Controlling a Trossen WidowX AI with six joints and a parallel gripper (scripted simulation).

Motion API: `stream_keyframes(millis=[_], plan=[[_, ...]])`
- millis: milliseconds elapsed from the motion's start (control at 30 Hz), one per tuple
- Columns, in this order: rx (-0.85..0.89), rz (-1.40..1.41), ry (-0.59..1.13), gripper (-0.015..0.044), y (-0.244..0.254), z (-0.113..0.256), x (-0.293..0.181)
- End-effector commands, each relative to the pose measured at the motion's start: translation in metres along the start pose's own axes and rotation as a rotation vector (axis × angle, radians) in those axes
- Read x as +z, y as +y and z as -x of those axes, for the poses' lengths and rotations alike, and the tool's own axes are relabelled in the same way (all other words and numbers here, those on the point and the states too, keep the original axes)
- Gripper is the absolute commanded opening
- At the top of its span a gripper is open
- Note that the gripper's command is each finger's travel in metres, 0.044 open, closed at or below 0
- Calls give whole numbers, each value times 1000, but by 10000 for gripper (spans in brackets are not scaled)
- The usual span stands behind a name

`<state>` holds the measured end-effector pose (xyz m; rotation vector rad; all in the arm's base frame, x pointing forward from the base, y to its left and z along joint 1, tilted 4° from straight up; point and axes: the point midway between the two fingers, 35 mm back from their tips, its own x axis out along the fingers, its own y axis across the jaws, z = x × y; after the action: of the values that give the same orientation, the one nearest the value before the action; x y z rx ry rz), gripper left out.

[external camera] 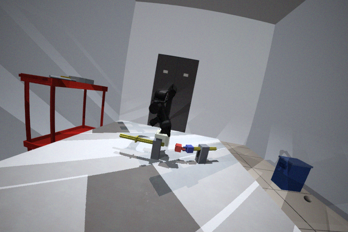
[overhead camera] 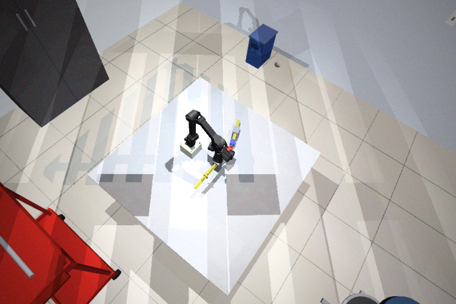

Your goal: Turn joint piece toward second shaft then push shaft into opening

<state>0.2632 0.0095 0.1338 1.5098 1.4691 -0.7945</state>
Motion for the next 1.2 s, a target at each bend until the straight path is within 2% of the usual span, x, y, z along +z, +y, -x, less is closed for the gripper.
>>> stream_keyframes(millis=[0, 500, 1167], plan=[[37, -143, 45, 440, -3, 1, 9], [51, -169, 53, 440, -3, 2, 14], [15, 467, -190, 440, -2, 38, 96]])
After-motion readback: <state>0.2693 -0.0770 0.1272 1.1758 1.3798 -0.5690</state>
